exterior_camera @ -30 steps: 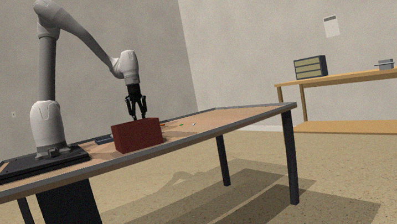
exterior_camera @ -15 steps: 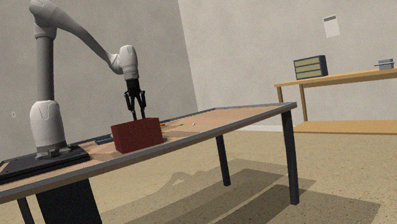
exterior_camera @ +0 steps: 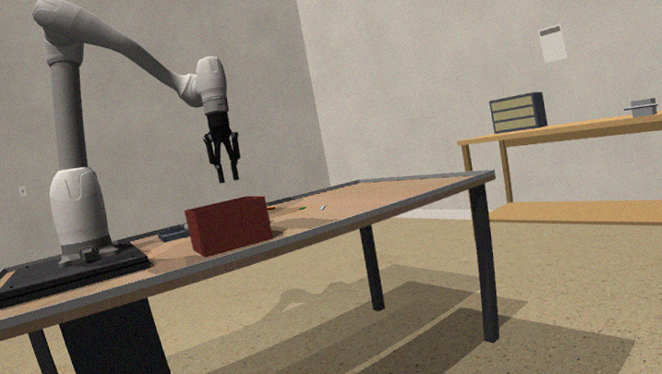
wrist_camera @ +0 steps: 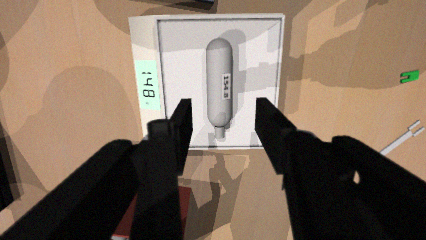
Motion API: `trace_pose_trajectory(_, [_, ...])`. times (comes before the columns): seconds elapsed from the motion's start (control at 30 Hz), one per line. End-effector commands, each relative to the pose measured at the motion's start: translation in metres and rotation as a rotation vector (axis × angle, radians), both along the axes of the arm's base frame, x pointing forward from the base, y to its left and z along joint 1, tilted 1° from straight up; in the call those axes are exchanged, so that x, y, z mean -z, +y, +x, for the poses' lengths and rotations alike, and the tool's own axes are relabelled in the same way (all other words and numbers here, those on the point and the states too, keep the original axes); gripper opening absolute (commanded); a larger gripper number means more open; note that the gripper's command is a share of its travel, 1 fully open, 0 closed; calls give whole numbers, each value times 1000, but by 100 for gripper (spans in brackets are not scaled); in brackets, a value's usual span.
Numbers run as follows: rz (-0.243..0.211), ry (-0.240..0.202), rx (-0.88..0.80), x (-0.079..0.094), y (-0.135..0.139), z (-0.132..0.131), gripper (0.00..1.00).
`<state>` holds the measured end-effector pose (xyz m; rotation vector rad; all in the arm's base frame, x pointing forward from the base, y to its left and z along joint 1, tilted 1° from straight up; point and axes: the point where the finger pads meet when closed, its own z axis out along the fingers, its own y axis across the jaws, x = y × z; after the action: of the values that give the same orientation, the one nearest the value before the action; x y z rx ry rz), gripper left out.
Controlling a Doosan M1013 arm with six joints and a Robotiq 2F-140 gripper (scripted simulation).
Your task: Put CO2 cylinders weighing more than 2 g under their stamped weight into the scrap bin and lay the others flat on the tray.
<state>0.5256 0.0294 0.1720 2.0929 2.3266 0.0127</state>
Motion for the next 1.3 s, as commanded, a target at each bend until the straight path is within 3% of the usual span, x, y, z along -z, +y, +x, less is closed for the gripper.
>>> trace_pose_trajectory(0.0, [0, -1, 0, -5, 0, 0, 40])
trace_pose_trajectory(0.3, [1, -1, 67, -9, -1, -4, 40])
trace_pose_trajectory(0.67, [23, 0, 715, -57, -8, -62, 40])
trace_pose_trajectory(0.73, [23, 0, 715, -57, -8, -62, 40])
trace_pose_trajectory(0.77, [28, 0, 876, -61, -8, -69, 40])
trace_pose_trajectory(0.9, [38, 3, 1070, -75, -10, -90, 40])
trace_pose_trajectory(1.2, [26, -2, 1556, -82, -11, -101, 40])
trace_pose_trajectory(1.27, [24, -3, 1570, -82, -11, -101, 40])
